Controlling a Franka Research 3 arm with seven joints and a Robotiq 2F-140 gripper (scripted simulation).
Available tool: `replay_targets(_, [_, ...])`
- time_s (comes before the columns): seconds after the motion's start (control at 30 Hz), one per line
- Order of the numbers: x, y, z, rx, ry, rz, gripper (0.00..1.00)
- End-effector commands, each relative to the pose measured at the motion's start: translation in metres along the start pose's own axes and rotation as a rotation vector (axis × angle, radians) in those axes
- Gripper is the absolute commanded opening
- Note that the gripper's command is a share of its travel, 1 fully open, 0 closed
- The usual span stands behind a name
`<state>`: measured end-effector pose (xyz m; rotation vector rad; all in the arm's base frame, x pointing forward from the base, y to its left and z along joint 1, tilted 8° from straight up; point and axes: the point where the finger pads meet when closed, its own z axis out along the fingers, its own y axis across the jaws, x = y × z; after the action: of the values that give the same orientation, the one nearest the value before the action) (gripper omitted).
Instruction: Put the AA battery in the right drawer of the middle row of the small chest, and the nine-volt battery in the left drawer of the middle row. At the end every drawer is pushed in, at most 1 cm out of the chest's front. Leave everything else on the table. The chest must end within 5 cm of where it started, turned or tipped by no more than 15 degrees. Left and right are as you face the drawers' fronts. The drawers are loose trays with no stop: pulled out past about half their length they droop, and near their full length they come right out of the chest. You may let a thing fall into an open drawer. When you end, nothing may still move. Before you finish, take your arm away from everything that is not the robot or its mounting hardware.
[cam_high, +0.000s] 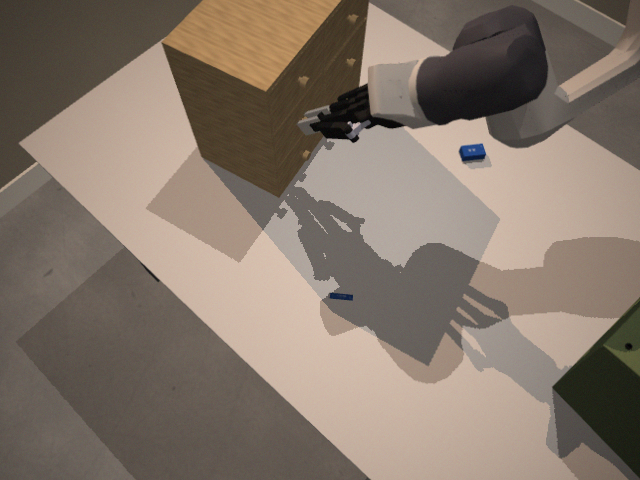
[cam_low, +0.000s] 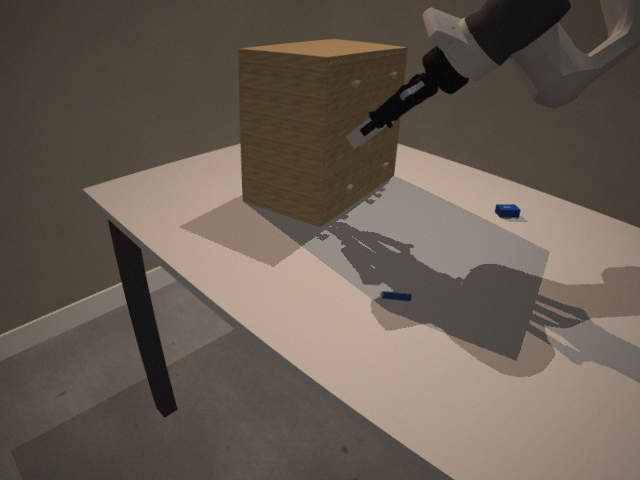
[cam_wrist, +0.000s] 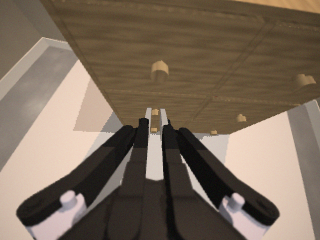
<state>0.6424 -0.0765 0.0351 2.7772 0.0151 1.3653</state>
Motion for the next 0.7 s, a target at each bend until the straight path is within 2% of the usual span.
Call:
replay_targets(0.0, [0.000, 0.000, -0.002, 0.002, 0.001, -0.004, 0.08])
replay_targets(0.67, [-0.016, 0.000, -0.017, 0.002, 0.001, -0.004, 0.08])
